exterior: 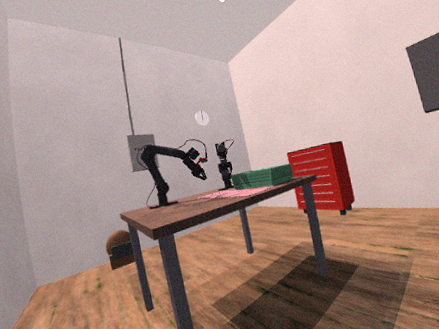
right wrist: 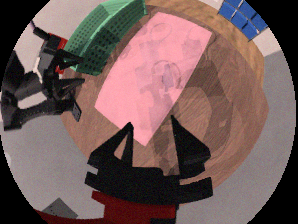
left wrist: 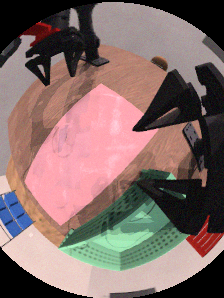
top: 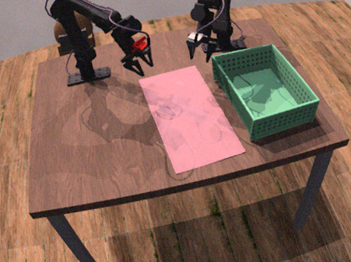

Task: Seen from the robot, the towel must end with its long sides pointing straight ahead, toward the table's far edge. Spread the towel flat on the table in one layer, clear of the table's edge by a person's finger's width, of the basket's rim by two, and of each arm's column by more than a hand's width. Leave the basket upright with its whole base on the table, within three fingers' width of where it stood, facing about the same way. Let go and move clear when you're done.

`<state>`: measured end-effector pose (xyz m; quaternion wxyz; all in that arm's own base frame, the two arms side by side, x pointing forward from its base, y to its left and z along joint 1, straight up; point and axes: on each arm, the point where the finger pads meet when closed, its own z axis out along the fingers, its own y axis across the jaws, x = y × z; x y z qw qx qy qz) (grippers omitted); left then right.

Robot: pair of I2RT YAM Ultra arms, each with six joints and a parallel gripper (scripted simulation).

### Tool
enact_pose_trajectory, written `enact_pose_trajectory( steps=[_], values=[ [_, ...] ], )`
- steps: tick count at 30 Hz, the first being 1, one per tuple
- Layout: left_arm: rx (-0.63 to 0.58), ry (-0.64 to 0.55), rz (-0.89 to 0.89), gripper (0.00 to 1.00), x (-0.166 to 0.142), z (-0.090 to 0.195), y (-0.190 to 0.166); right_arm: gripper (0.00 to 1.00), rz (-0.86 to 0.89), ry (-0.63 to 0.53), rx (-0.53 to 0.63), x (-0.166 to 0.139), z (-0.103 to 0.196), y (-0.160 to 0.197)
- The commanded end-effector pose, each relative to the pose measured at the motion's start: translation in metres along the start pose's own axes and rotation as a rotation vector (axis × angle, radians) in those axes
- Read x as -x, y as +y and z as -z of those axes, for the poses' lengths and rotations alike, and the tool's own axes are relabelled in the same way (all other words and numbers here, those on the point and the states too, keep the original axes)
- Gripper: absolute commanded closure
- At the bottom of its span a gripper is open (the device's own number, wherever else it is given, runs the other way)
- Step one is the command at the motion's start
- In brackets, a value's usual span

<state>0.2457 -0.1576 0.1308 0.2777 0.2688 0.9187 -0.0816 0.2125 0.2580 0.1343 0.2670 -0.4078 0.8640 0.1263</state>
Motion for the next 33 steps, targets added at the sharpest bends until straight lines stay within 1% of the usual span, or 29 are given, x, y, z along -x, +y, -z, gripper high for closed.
enact_pose_trajectory(
  steps=[1, 17, 18, 19, 20, 21, 22, 26, 28, 29, 30, 33],
  values=[
    [0.001, -0.078, -0.002, 0.36, 0.023, 0.016, 0.001, 0.36, -0.012, -0.038, -0.012, 0.015, 0.011, -0.005],
    [0.001, -0.078, -0.002, 0.36, 0.023, 0.016, 0.001, 0.36, -0.012, -0.038, -0.012, 0.015, 0.011, -0.005],
    [0.0, -0.001, 0.0, 0.36, 0.018, 0.014, 0.001, 0.36, 0.0, -0.012, 0.0, 0.003, 0.002, 0.0],
    [0.0, -0.001, 0.0, 0.36, 0.022, 0.021, 0.0, 0.36, 0.0, -0.012, 0.0, 0.003, 0.002, 0.0],
    [0.0, -0.038, 0.0, 0.36, 0.03, 0.038, 0.0, 0.36, 0.0, -0.012, 0.0, 0.003, 0.002, 0.0],
    [0.0, -0.038, 0.0, 0.36, 0.033, 0.046, 0.0, 0.36, 0.0, -0.012, 0.0, 0.003, 0.002, 0.0],
    [0.033, -0.039, 0.043, 0.36, 0.029, 0.049, 0.011, 0.36, -0.043, 0.004, -0.033, -0.01, 0.007, -0.01],
    [0.109, -0.043, 0.153, 0.36, 0.013, 0.06, 0.038, 0.36, -0.152, 0.004, -0.109, -0.029, 0.024, -0.032],
    [0.109, -0.043, 0.153, 0.36, 0.013, 0.06, 0.038, 0.36, -0.152, 0.004, -0.109, -0.029, 0.024, -0.032],
    [0.127, -0.012, 0.181, 0.36, -0.002, 0.056, 0.045, 0.36, -0.18, 0.004, -0.128, -0.034, 0.028, -0.037],
    [0.146, -0.003, 0.208, 0.36, -0.009, 0.056, 0.051, 0.36, -0.207, 0.003, -0.147, -0.039, 0.032, -0.042],
    [0.202, -0.006, 0.291, 0.36, -0.021, 0.065, 0.071, 0.36, -0.289, 0.003, -0.204, -0.053, 0.045, -0.058]
  ],
)
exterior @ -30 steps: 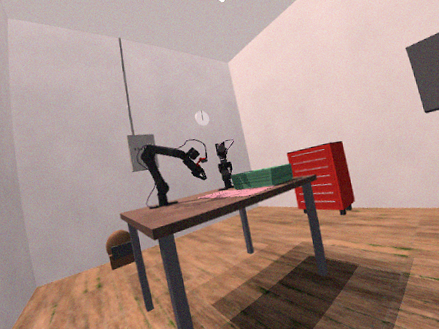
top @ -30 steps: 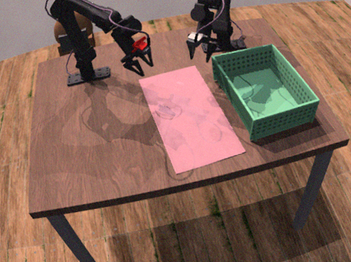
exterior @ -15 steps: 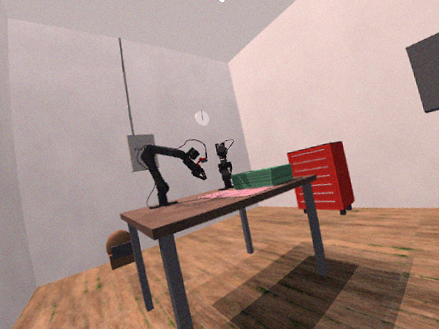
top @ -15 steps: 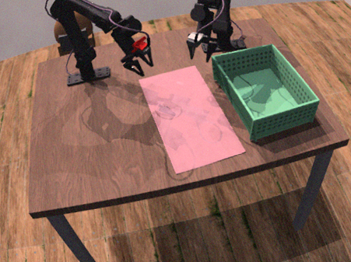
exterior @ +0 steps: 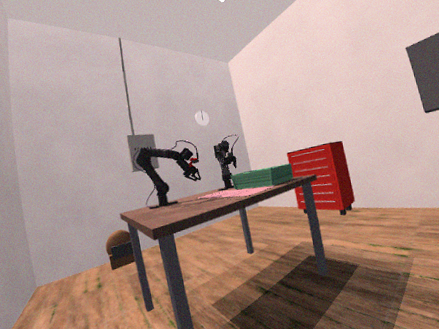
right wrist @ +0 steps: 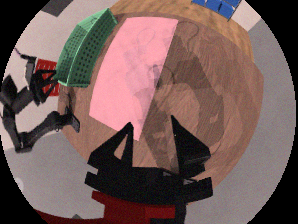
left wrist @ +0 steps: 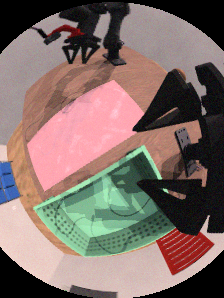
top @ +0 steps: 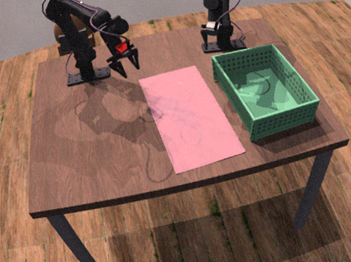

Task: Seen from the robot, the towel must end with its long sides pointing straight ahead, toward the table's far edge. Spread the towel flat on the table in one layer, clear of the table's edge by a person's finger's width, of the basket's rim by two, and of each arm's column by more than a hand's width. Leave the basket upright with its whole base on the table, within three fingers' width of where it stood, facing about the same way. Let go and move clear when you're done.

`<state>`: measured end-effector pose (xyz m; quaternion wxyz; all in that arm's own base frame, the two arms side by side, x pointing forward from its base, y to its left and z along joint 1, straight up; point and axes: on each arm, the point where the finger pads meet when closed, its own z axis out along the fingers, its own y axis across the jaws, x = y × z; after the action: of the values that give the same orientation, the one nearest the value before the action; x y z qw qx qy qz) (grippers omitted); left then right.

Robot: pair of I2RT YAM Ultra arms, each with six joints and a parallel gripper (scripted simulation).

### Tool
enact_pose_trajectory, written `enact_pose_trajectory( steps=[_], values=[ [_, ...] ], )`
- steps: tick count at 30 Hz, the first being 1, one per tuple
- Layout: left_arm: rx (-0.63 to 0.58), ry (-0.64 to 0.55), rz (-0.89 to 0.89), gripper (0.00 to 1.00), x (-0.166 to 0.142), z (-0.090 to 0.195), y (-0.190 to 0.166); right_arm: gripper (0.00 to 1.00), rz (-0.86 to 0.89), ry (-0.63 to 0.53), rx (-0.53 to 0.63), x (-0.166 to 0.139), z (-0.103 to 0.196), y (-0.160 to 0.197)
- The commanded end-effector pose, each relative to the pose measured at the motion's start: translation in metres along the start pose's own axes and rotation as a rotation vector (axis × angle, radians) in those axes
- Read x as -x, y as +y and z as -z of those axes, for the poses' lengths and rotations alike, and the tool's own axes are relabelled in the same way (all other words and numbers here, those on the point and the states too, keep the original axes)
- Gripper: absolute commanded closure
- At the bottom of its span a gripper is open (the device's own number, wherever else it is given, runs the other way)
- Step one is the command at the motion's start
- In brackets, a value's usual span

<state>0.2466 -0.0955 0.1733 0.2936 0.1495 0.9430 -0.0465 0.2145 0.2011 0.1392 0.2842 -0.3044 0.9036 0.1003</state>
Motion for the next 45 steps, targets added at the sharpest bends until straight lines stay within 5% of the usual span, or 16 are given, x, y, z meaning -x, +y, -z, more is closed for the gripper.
enact_pose_trajectory(
  steps=[1, 13, 36, 45],
  values=[
    [0.079, 0.008, 0.106, 0.36, -0.015, 0.011, 0.03, 0.36, -0.122, 0.014, -0.101, -0.019, 0.018, -0.032],
    [0.224, -0.062, 0.309, 0.36, -0.018, 0.039, 0.107, 0.36, -0.389, -0.005, -0.291, -0.047, 0.057, -0.098],
    [0.22, -0.017, 0.313, 0.36, -0.028, 0.031, 0.105, 0.36, -0.95, -0.029, -0.683, -0.108, 0.133, -0.243],
    [0.22, -0.017, 0.313, 0.36, -0.028, 0.031, 0.105, 0.36, -0.952, -0.028, -0.693, -0.126, 0.152, -0.278]
  ],
)
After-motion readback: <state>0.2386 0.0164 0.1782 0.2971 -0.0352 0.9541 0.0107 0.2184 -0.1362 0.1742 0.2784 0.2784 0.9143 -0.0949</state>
